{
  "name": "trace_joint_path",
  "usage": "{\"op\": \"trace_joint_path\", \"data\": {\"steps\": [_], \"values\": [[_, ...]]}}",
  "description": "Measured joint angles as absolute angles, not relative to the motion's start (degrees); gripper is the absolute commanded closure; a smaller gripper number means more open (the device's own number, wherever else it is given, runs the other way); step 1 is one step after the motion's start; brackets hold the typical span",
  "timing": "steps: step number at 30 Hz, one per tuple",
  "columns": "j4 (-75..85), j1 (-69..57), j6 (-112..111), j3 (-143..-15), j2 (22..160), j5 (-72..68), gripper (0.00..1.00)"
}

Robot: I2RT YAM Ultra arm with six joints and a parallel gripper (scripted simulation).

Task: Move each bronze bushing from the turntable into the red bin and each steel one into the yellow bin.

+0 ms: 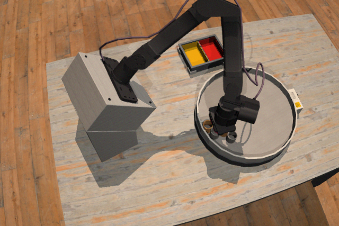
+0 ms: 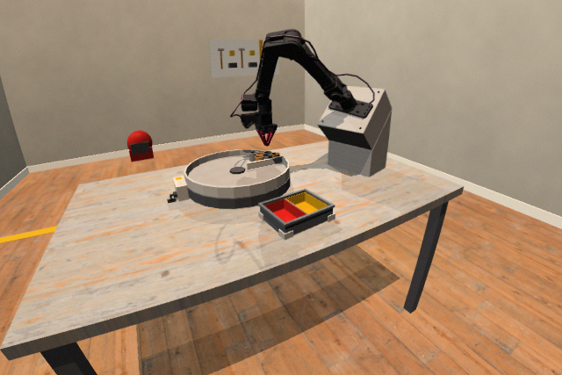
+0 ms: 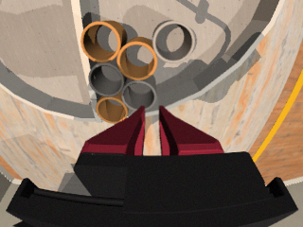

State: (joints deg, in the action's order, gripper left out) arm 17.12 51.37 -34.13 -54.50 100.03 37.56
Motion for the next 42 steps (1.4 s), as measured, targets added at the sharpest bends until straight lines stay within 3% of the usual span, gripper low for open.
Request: {"op": "trace_joint_path", "data": {"steps": [42], "values": [[11.9,49.2,-31.6,-54.3,103.6,36.7,0.86]]}}
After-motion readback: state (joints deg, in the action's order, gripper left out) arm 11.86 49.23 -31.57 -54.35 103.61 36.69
